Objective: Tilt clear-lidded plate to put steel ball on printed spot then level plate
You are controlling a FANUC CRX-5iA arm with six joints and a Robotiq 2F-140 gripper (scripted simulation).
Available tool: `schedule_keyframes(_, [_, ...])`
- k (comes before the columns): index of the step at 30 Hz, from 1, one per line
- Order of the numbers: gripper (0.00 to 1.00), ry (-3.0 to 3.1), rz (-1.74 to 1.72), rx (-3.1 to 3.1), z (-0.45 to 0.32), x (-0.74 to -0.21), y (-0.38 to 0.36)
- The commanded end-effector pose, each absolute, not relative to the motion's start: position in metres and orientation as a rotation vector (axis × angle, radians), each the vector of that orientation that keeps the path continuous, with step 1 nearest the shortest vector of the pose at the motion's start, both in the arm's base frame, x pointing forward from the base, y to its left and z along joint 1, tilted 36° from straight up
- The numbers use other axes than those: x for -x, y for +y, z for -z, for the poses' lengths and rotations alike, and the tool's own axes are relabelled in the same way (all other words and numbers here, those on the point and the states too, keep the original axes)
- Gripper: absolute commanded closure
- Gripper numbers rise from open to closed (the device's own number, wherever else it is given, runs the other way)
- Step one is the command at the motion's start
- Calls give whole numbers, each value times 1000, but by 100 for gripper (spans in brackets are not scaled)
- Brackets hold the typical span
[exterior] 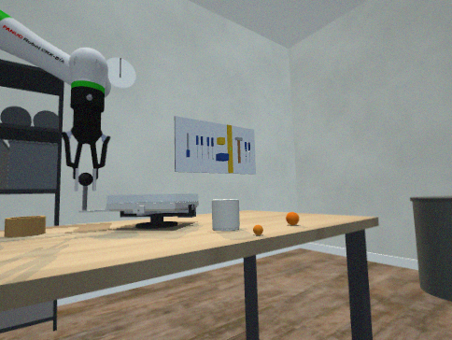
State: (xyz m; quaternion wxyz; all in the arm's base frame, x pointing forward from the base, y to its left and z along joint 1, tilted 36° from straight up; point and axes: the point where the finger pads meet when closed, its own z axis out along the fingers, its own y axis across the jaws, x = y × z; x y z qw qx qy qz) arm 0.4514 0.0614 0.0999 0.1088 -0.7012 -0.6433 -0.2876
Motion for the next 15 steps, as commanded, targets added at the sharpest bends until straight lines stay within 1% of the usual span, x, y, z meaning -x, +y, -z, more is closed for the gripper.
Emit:
schedule_keyframes(1, [90, -1892, 846, 2063, -99, -451, 62])
schedule_keyframes(15, [90, -1892, 846, 2063, -98, -451, 62])
